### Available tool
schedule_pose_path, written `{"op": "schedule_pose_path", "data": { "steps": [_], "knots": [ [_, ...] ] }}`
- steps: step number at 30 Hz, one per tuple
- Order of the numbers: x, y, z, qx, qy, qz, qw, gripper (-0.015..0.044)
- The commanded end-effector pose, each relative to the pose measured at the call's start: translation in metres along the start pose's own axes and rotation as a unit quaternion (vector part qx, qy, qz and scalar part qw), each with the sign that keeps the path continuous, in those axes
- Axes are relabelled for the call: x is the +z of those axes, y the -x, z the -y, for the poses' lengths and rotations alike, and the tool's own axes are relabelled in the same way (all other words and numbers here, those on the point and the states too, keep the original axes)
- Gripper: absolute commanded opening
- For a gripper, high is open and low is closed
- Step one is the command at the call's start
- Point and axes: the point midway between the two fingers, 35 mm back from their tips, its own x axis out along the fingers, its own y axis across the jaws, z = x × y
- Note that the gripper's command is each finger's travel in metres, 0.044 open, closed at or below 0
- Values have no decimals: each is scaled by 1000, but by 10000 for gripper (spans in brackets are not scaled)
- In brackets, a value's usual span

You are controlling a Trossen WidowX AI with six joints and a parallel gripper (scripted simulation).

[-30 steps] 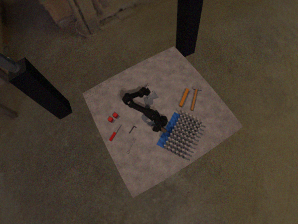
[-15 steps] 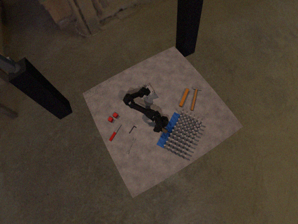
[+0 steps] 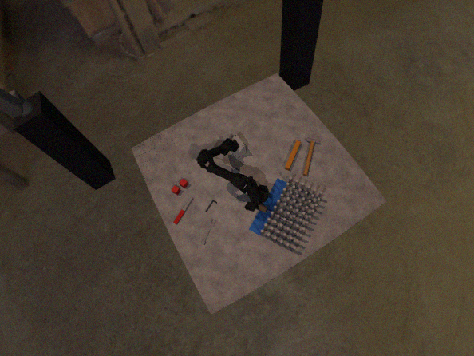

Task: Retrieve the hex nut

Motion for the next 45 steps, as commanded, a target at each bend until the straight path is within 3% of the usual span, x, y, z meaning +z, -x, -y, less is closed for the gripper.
{"op": "schedule_pose_path", "data": {
  "steps": [1, 45],
  "knots": [
    [1, -2, 0, -2, -2, 3, 1000, 0],
    [-20, -9, -6, -1, 1, 2, 1000, 0]
  ]
}}
